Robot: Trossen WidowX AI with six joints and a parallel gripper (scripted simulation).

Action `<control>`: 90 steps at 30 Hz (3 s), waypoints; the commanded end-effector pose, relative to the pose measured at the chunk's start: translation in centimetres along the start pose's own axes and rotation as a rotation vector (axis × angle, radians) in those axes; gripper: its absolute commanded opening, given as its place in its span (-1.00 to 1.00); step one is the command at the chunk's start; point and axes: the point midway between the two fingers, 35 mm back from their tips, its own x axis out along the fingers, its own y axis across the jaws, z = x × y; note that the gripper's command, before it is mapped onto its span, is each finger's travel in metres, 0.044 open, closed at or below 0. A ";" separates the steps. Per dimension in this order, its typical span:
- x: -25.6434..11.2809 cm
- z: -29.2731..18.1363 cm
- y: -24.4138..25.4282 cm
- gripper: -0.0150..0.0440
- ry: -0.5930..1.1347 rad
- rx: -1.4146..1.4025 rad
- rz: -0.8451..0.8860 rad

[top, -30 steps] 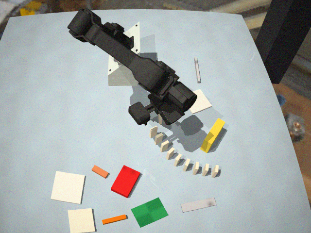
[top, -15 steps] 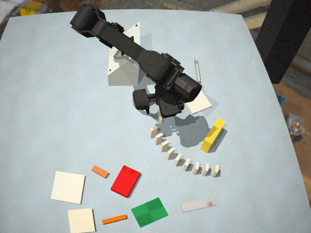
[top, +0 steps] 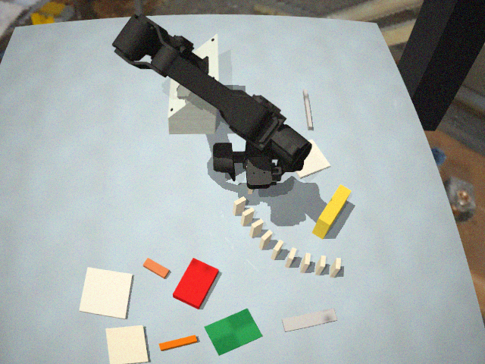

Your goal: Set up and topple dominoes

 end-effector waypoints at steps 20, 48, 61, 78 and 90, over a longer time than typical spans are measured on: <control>6.1 -1.0 -0.6 1.00 0.023 -0.012 -0.024; 6.0 -1.0 -0.6 -0.40 0.023 -0.012 -0.024; -9.2 -0.4 1.1 -0.40 0.023 -0.012 -0.017; -9.9 6.7 -10.3 -0.40 0.019 -0.398 -0.002; -9.5 8.2 -16.1 -0.40 0.028 -0.552 -0.018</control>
